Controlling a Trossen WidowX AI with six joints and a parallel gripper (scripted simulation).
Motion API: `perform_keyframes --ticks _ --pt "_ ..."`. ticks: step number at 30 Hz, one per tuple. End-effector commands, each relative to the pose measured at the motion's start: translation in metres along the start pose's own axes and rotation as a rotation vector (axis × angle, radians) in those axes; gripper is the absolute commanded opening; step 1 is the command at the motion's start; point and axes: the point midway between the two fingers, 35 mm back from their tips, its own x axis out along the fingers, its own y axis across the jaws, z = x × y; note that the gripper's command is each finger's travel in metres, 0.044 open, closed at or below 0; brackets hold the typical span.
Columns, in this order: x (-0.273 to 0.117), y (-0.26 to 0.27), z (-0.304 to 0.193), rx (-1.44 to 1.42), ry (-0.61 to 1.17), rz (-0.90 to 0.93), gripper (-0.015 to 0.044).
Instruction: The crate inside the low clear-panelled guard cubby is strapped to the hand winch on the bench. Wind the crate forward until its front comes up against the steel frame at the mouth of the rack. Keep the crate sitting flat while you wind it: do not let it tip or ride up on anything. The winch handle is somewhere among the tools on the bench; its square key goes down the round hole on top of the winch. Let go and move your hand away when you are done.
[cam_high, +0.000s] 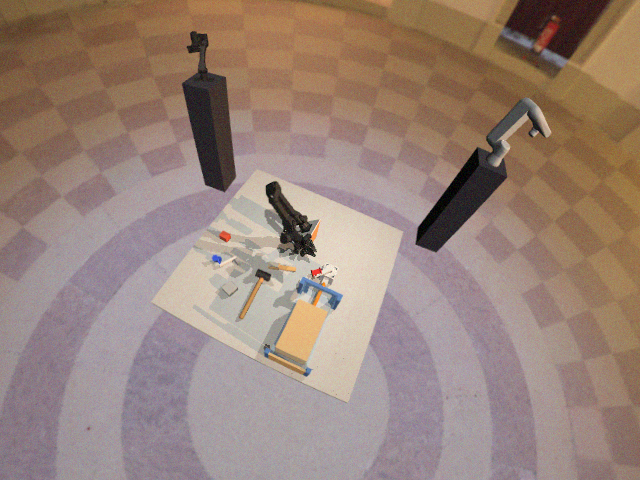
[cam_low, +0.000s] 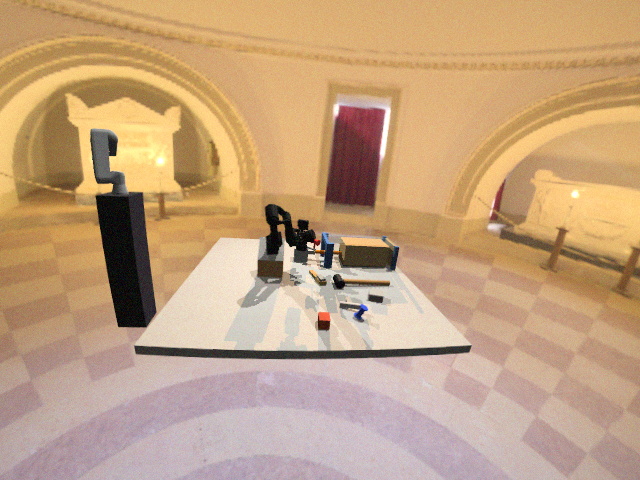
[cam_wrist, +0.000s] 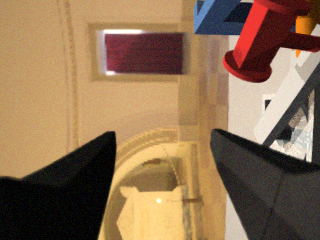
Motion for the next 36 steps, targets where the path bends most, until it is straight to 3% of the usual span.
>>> perform_keyframes --ticks 1,9,21,30,36 --pt "0.000 0.000 0.000 -0.003 0.001 0.000 0.0240" --pt "0.040 -0.009 0.015 0.276 0.152 -0.292 0.0440" --pt "0.093 -0.009 0.013 0.521 0.159 -0.965 0.0440" --pt "0.111 0.013 0.003 0.437 -0.107 -1.413 0.0440" --pt "0.117 0.032 -0.003 0.312 -0.309 -1.557 0.0440"
